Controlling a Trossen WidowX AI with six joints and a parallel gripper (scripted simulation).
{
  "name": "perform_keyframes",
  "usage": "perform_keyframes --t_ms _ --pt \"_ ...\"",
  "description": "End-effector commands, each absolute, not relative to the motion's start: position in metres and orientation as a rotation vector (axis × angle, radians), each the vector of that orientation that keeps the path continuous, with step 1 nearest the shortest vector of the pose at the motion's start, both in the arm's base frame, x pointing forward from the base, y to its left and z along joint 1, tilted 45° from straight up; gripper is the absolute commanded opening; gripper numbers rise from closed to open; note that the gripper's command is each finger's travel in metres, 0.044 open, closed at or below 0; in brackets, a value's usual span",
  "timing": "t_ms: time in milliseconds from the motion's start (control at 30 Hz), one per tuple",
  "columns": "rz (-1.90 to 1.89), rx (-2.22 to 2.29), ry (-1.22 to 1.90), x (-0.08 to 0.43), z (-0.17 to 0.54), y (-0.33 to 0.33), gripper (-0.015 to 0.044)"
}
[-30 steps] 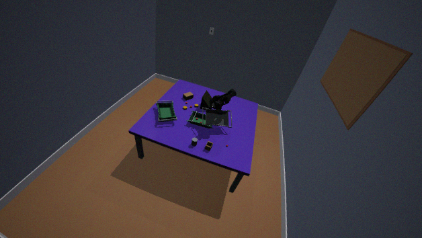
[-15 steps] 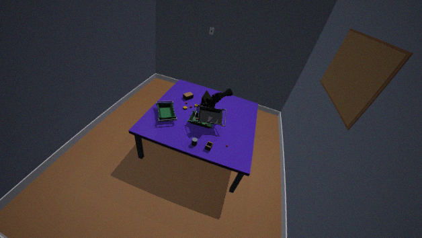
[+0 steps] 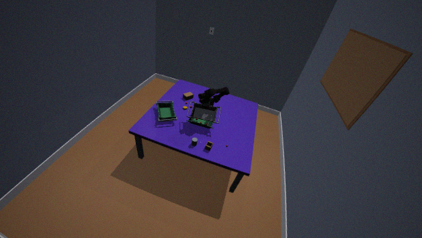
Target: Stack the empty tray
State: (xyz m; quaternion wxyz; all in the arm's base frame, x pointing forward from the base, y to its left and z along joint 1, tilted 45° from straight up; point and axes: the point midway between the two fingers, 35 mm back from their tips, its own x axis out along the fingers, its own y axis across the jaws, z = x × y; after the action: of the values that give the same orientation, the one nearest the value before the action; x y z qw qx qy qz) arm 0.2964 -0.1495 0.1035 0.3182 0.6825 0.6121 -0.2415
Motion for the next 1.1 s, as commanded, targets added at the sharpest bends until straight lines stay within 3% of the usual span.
perform_keyframes --t_ms 0,1067 --pt "-0.619 1.812 1.568 0.298 0.1079 -0.1588 0.0" --pt "-0.618 1.812 1.571 0.2976 0.1015 -0.1657 0.0"
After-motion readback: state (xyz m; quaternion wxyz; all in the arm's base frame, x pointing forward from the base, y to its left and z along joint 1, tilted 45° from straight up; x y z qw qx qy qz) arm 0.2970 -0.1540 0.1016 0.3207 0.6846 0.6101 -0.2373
